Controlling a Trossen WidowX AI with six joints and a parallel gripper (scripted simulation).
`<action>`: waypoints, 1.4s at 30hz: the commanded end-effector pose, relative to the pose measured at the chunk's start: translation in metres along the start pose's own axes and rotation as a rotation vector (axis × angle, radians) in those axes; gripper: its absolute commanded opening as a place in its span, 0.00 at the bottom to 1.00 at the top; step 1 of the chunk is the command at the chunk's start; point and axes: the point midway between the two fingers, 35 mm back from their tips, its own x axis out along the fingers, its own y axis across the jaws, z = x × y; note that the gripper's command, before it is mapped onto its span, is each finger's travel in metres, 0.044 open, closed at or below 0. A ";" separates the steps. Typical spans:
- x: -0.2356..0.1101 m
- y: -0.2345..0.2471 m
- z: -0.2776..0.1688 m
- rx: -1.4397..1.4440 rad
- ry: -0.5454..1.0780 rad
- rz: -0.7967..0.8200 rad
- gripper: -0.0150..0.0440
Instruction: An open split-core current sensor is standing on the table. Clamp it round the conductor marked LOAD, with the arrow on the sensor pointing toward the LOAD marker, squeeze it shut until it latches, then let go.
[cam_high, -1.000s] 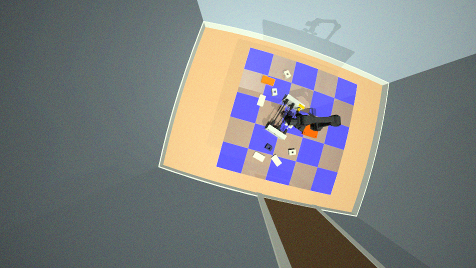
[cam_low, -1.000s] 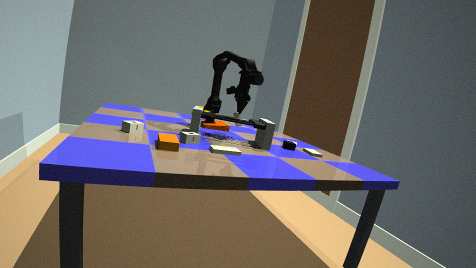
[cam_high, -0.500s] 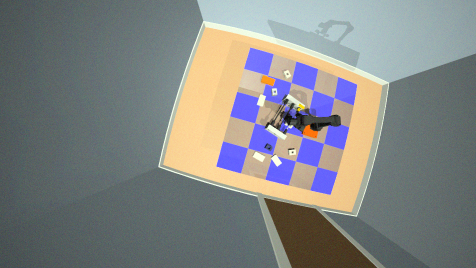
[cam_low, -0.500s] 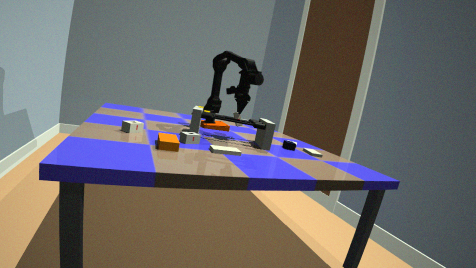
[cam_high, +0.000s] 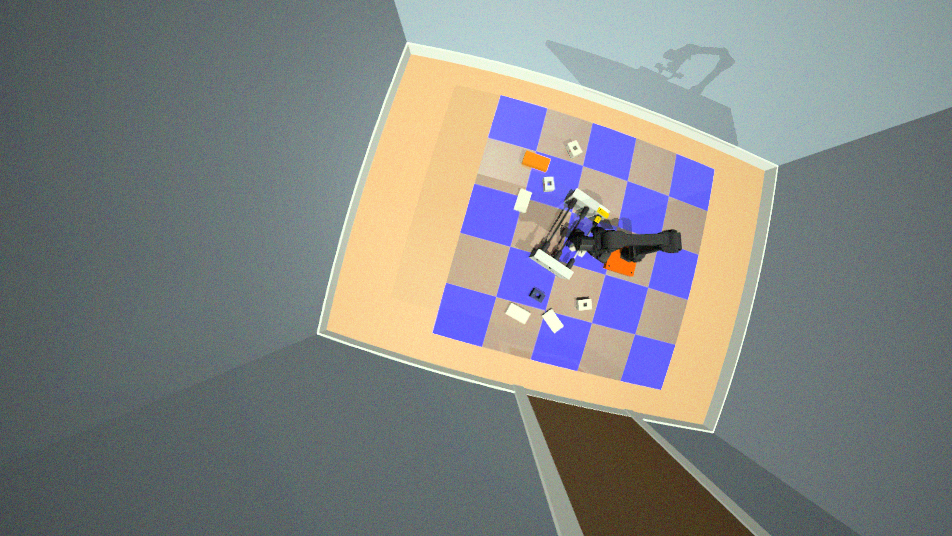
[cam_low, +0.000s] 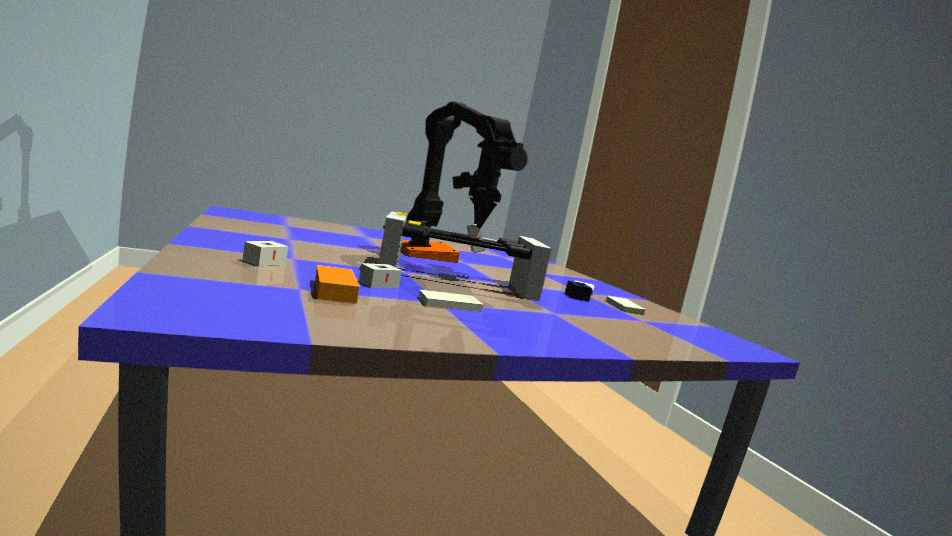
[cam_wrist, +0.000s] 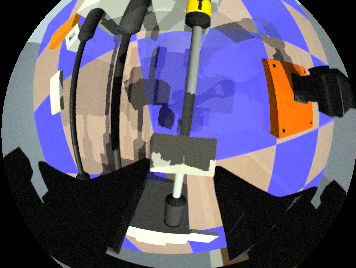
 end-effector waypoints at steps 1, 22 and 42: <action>0.000 0.000 0.000 0.000 0.000 0.000 0.25; 0.000 0.000 0.000 0.000 0.000 0.000 1.00; 0.042 0.000 0.001 -0.003 0.001 0.002 1.00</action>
